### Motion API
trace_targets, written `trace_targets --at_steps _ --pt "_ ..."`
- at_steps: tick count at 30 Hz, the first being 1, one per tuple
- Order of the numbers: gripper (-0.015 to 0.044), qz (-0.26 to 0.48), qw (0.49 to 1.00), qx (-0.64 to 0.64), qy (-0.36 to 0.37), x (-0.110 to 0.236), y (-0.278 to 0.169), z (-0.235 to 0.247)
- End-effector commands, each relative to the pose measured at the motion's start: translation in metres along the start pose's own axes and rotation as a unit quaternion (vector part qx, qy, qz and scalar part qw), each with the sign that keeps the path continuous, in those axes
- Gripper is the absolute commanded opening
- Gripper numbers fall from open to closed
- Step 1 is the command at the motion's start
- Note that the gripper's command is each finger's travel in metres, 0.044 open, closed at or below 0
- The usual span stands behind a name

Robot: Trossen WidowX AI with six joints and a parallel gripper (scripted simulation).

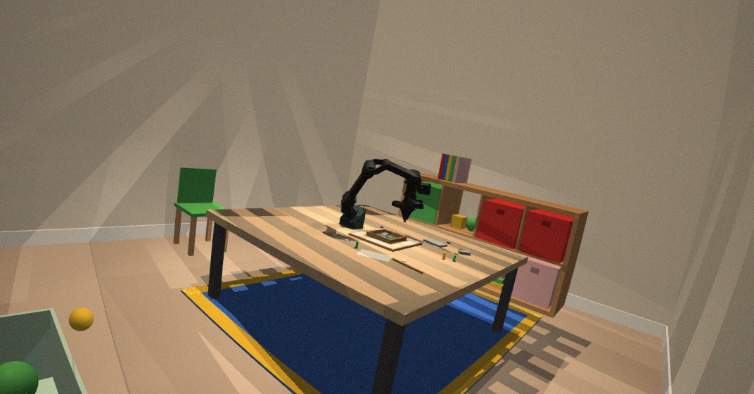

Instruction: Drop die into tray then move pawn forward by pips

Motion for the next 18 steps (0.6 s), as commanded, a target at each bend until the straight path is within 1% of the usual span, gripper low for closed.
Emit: trace_targets --at_steps 1,3,7,18 --pt "0.0 -0.001 1.0 -0.006 0.004 0.03 -0.001 -0.003" --pt "0.0 0.0 1.0 -0.006 0.004 0.038 -0.002 -0.004" --pt "0.0 0.0 1.0 -0.006 0.004 0.039 -0.002 -0.005" --pt "0.0 0.0 1.0 -0.005 0.004 0.027 -0.023 -0.019"
Point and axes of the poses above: the point midway between the two fingers, 35 mm back from their tips, its own x axis back along the fingers, its own z axis across the jaws, y = z × x, the point moved 8 cm from there along x, back along the fingers, and after that the axes turned 5 degrees about -x, right-handed, at the moved point
